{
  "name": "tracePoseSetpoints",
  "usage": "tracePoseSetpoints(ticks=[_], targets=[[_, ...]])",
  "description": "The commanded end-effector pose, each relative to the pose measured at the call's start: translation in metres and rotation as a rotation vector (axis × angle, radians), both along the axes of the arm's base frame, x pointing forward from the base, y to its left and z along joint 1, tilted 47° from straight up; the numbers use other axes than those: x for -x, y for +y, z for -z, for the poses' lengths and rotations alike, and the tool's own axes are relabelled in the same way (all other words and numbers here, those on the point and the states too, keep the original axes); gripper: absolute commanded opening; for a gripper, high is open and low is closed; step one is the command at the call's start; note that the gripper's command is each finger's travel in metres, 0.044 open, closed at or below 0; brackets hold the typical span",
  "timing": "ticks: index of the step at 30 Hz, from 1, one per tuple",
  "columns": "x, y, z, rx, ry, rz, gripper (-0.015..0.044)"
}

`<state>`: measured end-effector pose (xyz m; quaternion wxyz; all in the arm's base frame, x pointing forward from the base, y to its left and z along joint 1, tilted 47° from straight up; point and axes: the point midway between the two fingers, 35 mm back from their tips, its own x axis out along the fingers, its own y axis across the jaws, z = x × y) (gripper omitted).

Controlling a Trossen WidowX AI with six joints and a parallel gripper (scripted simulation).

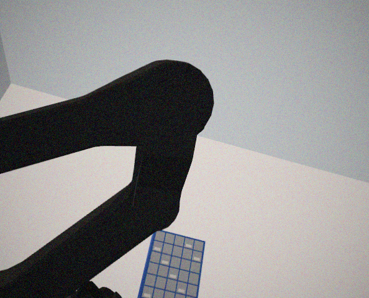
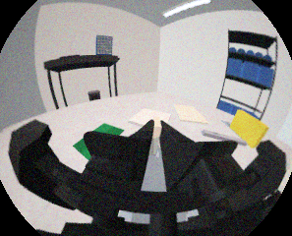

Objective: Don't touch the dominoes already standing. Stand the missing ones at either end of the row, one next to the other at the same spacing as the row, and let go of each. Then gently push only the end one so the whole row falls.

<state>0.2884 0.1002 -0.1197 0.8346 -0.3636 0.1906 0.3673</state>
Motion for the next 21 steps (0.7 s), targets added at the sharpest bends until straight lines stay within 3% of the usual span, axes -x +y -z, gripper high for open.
tracePoseSetpoints(ticks=[1, 13, 21], targets=[[-0.0014, -0.0092, 0.0119, -0.008, -0.001, -0.024, 0.0021], [-0.0012, -0.0109, 0.0137, -0.008, 0.001, -0.025, 0.0021], [-0.0012, -0.0109, 0.0137, -0.008, 0.001, -0.025, 0.0231]])
